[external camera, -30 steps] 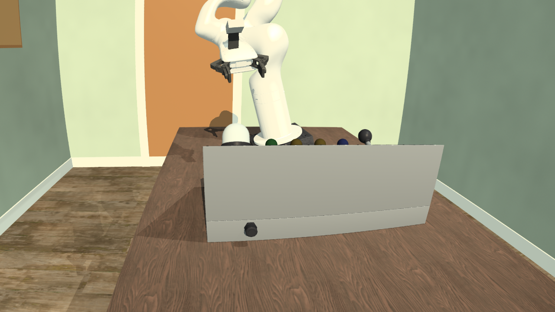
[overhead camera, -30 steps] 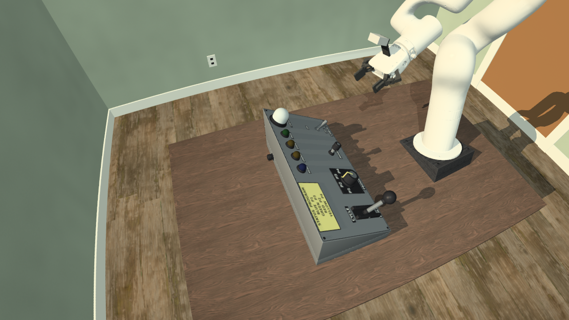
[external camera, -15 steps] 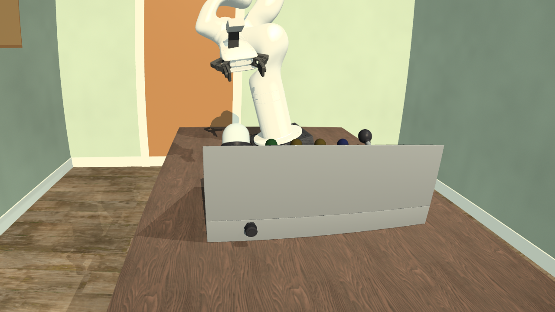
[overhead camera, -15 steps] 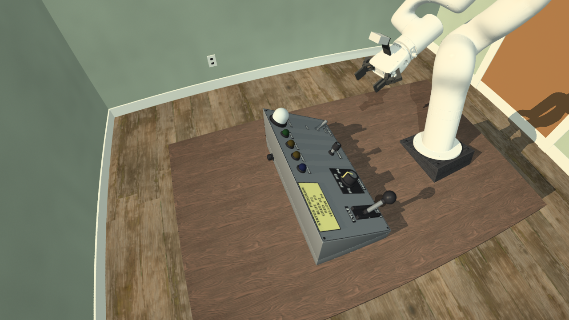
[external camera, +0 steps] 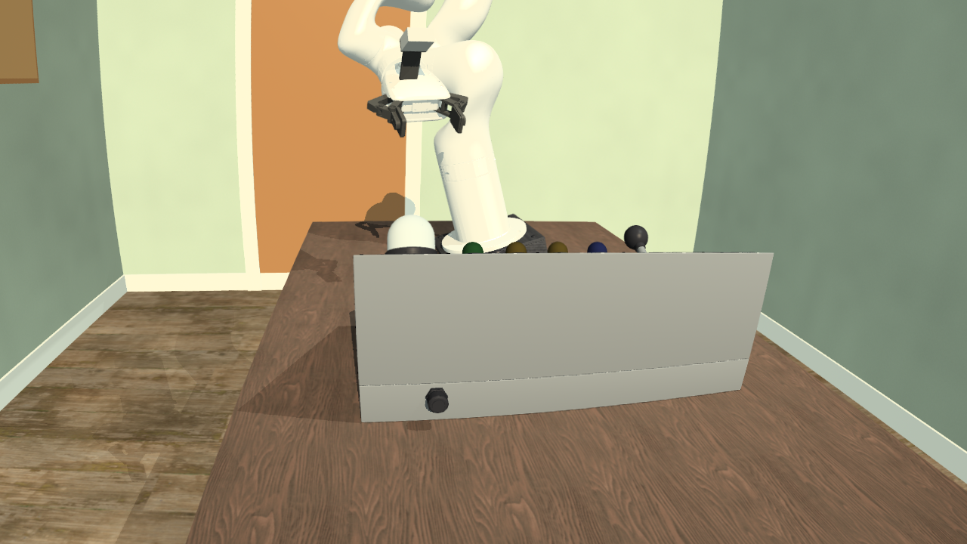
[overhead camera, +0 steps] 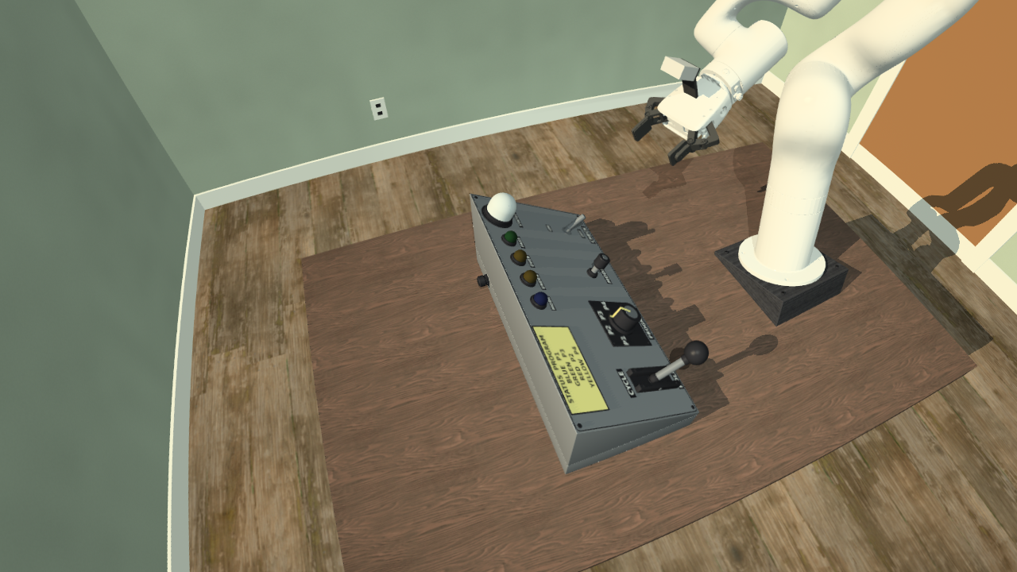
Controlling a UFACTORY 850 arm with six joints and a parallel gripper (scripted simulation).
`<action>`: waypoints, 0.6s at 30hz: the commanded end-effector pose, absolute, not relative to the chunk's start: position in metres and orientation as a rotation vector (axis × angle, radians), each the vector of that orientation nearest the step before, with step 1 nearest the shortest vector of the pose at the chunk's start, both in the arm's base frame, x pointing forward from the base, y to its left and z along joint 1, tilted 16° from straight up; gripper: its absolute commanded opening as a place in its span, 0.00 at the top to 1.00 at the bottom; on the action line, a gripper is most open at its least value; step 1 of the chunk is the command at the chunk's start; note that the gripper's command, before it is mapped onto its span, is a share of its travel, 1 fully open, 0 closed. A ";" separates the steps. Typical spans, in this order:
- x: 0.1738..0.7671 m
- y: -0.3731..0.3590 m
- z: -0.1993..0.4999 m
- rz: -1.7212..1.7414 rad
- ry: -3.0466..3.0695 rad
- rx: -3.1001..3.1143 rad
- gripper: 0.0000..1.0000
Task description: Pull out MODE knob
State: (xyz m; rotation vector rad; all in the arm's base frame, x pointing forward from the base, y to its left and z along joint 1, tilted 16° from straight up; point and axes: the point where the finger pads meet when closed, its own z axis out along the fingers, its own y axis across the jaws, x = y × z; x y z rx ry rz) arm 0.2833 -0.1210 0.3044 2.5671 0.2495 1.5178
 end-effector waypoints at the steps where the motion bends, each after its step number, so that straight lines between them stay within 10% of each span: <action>1: 0.287 -0.119 0.307 1.495 0.356 2.550 0.00; 18: 0.310 -0.104 0.320 1.289 1.167 2.282 0.00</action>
